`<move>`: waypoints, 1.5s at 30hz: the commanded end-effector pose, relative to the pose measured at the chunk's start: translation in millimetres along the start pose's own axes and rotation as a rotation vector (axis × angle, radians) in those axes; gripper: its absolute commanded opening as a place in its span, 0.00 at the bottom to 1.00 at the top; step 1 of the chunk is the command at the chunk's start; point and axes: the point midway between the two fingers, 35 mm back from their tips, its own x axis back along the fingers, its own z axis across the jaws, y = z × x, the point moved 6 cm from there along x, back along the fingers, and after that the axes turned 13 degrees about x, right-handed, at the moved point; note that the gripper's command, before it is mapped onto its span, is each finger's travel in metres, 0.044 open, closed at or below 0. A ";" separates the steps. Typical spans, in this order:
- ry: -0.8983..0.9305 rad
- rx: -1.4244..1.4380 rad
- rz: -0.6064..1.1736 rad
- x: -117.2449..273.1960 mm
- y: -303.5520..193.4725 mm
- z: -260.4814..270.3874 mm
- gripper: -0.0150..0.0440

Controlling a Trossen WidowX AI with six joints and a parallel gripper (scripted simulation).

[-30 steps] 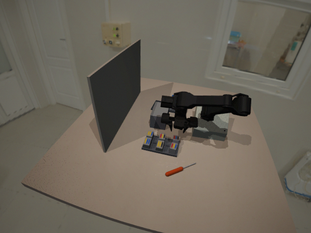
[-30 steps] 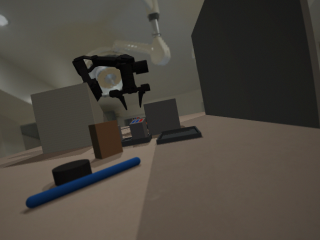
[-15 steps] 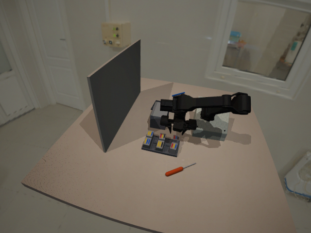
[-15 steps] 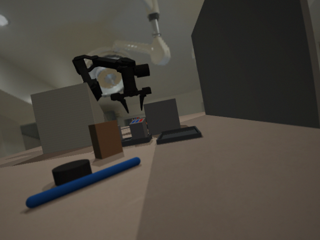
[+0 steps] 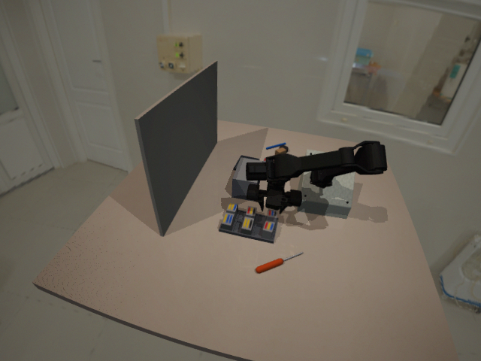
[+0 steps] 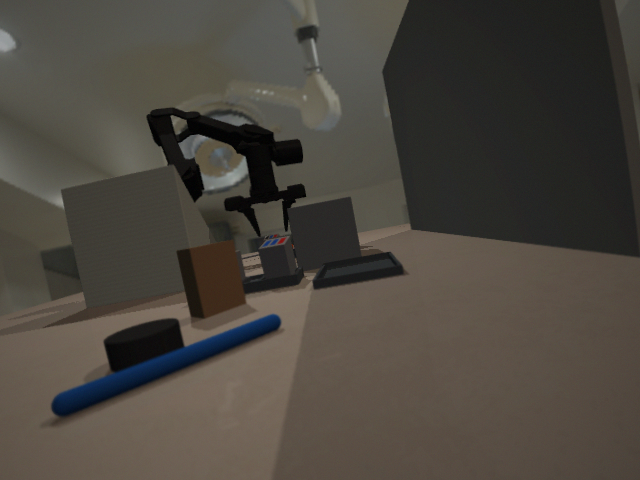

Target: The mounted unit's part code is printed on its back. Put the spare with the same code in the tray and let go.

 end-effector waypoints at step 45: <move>0.000 -0.005 -0.016 -44.2 4.6 4.8 0.51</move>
